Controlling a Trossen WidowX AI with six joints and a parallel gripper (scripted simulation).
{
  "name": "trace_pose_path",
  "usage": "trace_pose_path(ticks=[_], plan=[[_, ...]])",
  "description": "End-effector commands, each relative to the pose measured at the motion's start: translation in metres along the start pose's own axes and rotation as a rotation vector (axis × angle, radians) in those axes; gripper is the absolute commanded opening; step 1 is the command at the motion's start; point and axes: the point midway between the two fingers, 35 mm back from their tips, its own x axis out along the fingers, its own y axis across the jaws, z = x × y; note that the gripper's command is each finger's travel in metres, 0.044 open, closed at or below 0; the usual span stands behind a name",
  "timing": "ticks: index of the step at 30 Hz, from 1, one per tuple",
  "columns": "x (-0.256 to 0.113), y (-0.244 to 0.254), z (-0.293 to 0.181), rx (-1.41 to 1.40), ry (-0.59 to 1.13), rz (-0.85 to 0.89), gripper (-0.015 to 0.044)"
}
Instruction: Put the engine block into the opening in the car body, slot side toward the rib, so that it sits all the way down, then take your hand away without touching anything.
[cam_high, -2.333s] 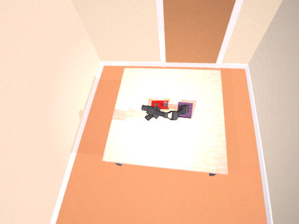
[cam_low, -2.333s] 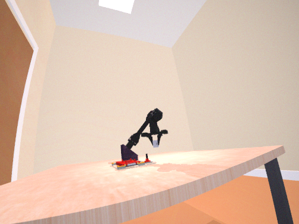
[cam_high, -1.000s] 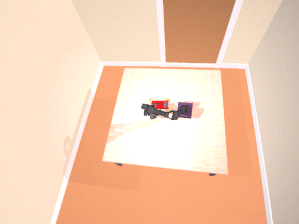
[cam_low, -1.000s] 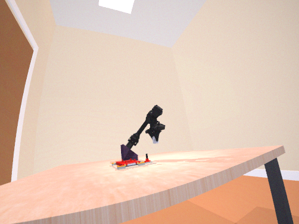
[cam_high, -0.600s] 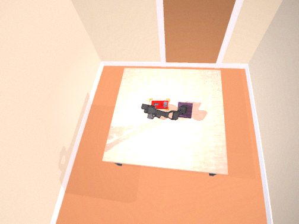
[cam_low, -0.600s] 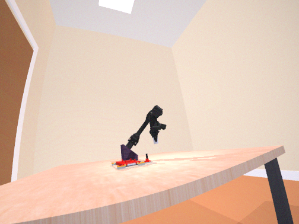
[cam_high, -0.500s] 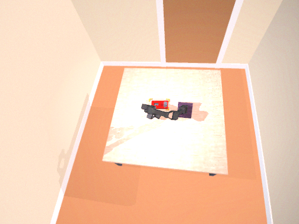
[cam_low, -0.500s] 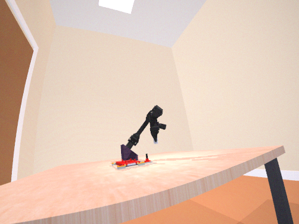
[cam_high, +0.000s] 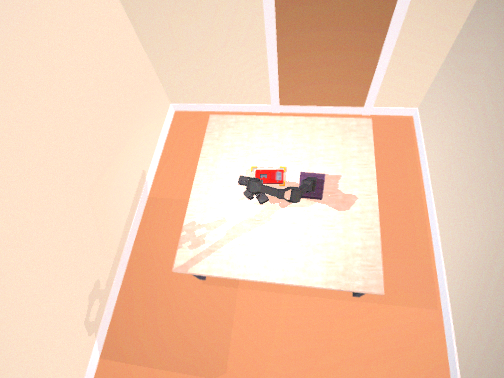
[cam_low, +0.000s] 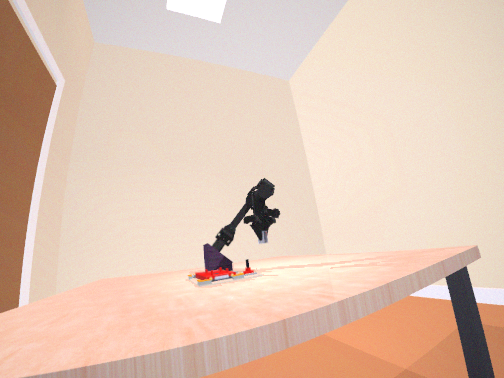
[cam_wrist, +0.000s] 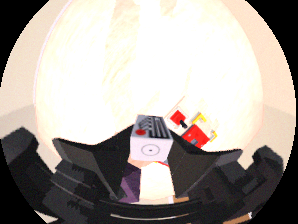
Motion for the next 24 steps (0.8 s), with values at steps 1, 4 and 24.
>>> trace_pose_path(ticks=[1,4,24], plan=[[0.0006,0.0008,0.0010,0.146,-0.005,0.003,0.0000],[0.0012,0.0009,0.0011,0.249,-0.005,0.003,0.0000],[0.0047,0.0020,0.0018,0.938,-0.004,0.005,0.0000]])
